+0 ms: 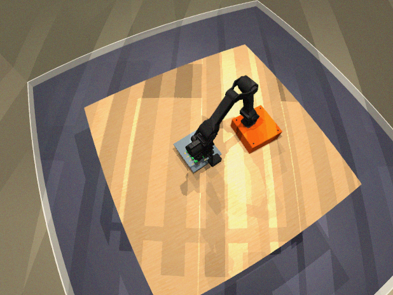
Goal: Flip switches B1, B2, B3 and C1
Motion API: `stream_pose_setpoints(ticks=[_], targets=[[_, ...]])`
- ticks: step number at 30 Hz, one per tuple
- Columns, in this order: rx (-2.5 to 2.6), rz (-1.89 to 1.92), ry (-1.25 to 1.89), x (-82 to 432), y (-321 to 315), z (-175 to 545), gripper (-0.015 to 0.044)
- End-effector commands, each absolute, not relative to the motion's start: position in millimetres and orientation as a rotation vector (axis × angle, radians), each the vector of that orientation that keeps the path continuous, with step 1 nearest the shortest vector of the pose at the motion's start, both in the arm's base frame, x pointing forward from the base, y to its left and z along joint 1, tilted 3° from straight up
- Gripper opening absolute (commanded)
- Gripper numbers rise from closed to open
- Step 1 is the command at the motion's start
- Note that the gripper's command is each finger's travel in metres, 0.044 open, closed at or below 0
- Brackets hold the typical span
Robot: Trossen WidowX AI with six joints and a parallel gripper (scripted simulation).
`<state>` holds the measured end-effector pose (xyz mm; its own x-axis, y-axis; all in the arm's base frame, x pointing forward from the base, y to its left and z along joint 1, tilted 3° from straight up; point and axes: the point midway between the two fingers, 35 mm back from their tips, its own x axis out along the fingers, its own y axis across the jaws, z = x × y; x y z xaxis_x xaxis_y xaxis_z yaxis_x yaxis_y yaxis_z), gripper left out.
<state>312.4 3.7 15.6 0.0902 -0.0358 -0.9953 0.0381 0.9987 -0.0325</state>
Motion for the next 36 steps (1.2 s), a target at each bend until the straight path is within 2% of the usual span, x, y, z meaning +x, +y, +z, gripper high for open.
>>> stream_pose_setpoints(ticks=[1,8,17,23,36], targets=[[-0.001,-0.061,1.482,312.2,2.8,13.9,0.0],[0.0,-0.061,1.508,309.3,5.4,80.0,0.0],[-0.002,-0.062,1.508,308.3,-19.4,81.0,0.0],[-0.003,-0.062,1.483,309.5,-20.7,47.8,0.0],[-0.003,-0.062,1.482,309.9,-21.3,35.1,0.0]])
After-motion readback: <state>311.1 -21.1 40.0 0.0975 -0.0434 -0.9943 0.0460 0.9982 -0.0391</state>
